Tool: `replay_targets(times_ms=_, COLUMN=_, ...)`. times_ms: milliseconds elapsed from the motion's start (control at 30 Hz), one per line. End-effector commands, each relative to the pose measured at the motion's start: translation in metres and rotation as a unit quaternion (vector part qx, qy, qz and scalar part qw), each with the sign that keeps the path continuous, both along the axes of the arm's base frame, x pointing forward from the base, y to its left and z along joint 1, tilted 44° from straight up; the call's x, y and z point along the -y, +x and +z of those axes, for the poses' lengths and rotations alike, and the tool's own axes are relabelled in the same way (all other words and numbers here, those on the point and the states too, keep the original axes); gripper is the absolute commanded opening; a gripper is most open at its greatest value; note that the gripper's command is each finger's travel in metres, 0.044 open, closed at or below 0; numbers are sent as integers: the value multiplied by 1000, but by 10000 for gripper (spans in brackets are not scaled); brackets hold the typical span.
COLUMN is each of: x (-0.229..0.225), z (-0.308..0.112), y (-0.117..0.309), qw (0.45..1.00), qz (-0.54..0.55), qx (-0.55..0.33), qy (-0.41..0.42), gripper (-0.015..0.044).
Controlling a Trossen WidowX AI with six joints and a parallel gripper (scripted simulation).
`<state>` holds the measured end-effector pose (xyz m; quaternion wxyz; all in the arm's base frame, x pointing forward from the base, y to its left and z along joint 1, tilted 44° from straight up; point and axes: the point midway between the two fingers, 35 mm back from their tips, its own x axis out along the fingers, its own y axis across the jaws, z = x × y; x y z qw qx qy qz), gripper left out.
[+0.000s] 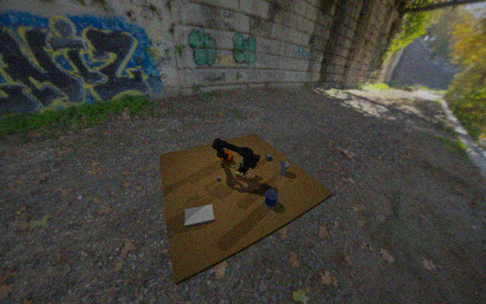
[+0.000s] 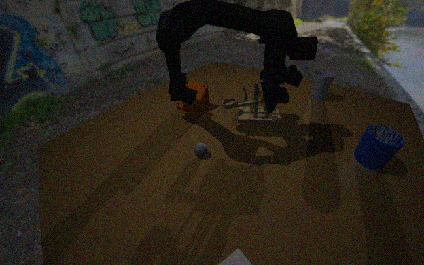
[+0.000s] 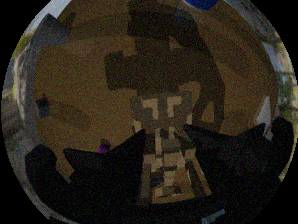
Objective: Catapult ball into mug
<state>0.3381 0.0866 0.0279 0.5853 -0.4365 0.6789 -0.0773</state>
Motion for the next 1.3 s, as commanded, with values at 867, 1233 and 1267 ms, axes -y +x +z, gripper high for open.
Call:
replay_targets(times_ms=867, x=9, z=-5, y=45, qw=976, qz=-154, qx=152, qy=16, gripper=0)
replay_targets(times_ms=1233, x=22, z=-18, y=46, qw=976, qz=-154, qx=152, qy=16, gripper=0)
replay_targets(times_ms=1267, x=23, z=-19, y=46, qw=976, qz=-154, qx=152, qy=16, gripper=0)
